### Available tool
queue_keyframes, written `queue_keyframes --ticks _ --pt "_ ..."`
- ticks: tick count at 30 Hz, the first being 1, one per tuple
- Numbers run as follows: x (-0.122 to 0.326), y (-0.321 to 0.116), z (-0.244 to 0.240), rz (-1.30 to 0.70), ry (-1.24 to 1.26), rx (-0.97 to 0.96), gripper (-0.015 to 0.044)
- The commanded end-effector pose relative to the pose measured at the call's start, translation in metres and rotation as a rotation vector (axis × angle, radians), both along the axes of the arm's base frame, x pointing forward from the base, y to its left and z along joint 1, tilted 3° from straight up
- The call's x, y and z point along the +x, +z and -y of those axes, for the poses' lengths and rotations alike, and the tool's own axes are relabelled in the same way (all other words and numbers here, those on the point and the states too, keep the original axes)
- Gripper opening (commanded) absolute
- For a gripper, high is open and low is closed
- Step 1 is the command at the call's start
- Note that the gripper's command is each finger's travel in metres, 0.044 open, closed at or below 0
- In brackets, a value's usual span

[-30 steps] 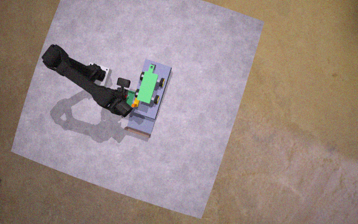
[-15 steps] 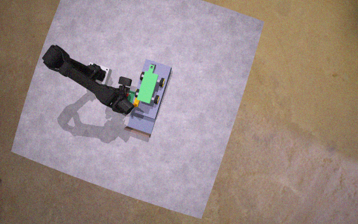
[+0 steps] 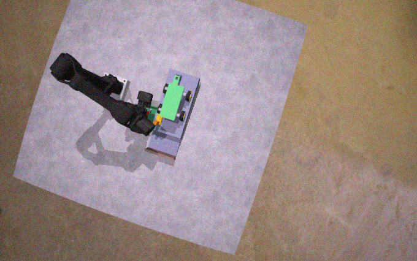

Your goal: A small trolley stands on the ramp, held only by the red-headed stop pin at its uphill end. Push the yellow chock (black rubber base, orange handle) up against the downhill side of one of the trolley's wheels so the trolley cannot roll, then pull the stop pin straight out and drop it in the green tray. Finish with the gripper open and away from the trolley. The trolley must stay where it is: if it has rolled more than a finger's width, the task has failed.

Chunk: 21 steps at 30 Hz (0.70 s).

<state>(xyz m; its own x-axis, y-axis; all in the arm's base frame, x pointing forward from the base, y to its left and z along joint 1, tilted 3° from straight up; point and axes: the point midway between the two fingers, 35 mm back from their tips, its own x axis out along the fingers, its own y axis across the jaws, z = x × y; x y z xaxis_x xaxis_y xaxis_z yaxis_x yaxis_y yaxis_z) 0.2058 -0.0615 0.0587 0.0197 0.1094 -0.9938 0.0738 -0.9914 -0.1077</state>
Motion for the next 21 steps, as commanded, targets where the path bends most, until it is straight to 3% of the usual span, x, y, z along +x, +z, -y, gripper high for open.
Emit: queue_keyframes --ticks 1,21 --pt "0.0006 -0.0016 0.0028 -0.001 0.003 0.004 0.0190" --pt "0.0007 -0.0050 0.0116 -0.001 0.003 0.003 0.0190"
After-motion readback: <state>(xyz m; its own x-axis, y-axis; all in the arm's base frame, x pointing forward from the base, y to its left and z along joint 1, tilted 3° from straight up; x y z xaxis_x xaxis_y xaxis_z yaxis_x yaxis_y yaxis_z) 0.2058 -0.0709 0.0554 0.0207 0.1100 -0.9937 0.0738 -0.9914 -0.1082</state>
